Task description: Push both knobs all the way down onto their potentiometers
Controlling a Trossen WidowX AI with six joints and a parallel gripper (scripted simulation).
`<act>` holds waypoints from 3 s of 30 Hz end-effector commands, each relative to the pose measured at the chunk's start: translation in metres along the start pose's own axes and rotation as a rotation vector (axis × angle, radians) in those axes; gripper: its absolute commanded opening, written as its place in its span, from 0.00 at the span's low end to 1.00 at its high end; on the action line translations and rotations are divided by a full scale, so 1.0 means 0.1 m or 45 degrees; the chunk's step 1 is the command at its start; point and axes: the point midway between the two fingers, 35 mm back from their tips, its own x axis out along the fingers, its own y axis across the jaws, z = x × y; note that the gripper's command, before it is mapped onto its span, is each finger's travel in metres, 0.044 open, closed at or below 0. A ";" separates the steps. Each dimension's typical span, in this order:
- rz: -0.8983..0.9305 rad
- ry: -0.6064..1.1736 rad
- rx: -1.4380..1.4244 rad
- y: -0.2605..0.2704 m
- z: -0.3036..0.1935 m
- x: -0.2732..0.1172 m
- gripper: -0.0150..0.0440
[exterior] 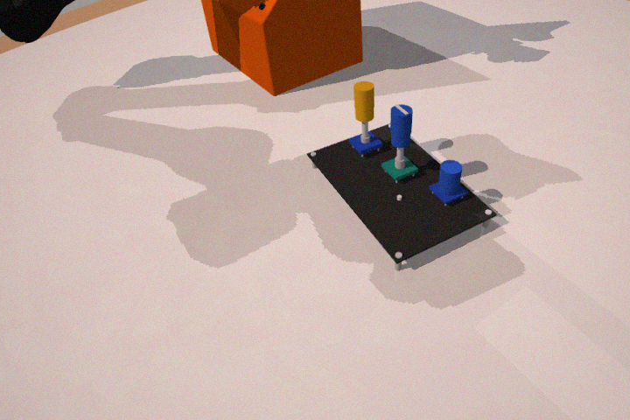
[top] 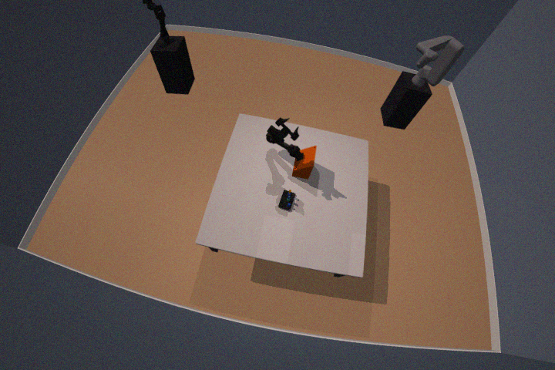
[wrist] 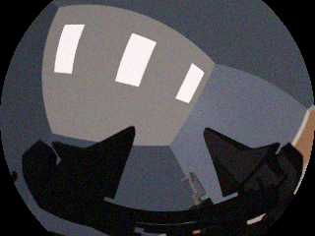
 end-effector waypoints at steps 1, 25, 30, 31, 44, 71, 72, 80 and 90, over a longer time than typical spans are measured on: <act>-0.005 -0.004 0.000 -0.01 0.01 0.00 0.89; -0.833 -0.408 -0.001 -1.34 0.95 0.05 0.25; -1.030 -0.464 -0.013 -1.63 1.11 -0.06 0.25; -1.071 -0.473 -0.015 -1.69 1.14 -0.09 0.25; -1.607 -0.534 -0.039 -2.34 1.44 -0.59 0.25; -2.707 -0.209 0.002 -3.10 1.60 -1.97 0.25; -2.743 -0.184 0.007 -3.11 1.60 -2.03 0.25; -3.017 0.053 0.063 -3.17 1.57 -2.43 0.25; -3.302 0.435 0.153 -3.17 1.53 -2.86 0.25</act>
